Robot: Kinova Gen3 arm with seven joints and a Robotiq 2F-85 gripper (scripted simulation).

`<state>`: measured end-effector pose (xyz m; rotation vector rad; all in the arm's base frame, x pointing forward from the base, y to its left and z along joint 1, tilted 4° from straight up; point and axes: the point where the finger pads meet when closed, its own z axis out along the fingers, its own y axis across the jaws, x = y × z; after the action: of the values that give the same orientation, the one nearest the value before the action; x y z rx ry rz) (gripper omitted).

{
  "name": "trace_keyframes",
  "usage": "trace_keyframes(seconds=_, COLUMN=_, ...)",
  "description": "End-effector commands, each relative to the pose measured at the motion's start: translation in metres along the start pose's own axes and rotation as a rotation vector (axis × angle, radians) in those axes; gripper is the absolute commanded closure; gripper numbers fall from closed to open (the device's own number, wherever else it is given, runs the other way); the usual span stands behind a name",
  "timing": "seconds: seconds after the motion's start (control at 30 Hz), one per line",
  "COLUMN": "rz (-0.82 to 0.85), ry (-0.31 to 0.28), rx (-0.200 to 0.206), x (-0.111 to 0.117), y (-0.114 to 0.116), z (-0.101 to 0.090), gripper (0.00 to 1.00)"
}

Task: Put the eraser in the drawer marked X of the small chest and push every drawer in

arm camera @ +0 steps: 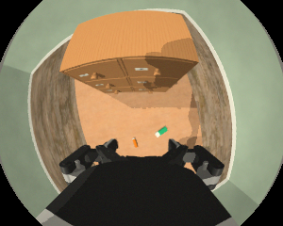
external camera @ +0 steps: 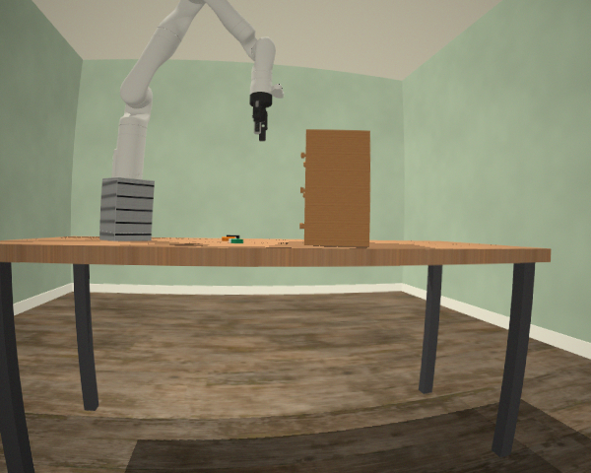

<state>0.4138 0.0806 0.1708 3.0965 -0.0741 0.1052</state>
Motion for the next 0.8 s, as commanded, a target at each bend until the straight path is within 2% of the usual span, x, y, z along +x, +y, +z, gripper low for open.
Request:
trace_keyframes(seconds=0.0, rz=0.000, ry=0.004, rx=0.000, x=0.0004, y=-0.0002, z=-0.0005, gripper=0.00)
trace_keyframes(seconds=0.77, rz=0.000, ry=0.060, rx=0.000, x=0.0040, y=-0.0002, z=0.0041, gripper=0.00)
